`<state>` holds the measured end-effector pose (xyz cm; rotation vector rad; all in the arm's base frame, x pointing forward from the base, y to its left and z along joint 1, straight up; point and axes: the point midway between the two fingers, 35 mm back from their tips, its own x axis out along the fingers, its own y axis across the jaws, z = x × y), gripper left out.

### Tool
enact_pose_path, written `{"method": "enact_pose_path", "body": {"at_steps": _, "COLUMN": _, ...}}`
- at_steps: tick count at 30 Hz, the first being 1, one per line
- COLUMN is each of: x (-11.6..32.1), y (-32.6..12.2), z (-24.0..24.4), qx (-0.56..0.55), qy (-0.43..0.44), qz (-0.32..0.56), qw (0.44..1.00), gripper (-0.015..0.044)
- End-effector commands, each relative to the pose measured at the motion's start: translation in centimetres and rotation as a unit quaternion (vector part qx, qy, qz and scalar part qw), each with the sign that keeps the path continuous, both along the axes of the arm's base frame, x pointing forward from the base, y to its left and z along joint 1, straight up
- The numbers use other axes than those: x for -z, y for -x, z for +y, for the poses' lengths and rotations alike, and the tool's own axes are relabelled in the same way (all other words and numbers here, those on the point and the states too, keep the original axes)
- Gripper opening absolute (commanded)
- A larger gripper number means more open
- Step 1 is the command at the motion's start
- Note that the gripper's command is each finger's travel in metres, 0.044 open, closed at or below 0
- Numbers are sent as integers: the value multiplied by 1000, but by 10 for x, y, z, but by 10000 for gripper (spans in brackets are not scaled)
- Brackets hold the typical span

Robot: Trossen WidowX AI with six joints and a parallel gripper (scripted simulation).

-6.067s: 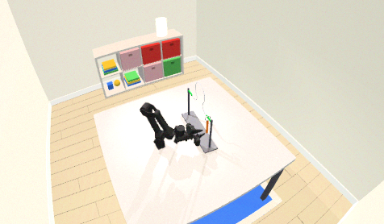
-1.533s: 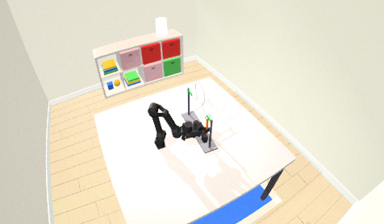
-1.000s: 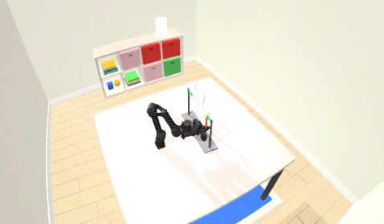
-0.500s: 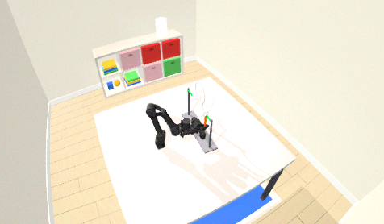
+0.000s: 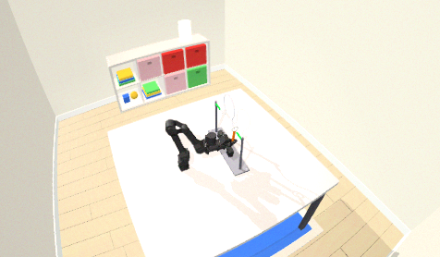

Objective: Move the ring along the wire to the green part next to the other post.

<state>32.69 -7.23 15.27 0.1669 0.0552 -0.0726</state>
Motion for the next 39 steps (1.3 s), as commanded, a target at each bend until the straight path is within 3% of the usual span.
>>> {"method": "enact_pose_path", "body": {"at_steps": 1, "x": 0, "y": 0, "z": 13, "qx": 1, "qy": -38, "qz": -1, "qw": 999, "gripper": -150}}
{"method": "enact_pose_path", "body": {"at_steps": 13, "x": -14, "y": -2, "z": 49, "qx": -4, "qy": -152, "qz": -7, "qw": 988, "gripper": -150}}
{"method": "enact_pose_path", "body": {"at_steps": 39, "x": -65, "y": 32, "z": 103, "qx": -85, "qy": -373, "qz": 103, "qw": 918, "gripper": -150}}
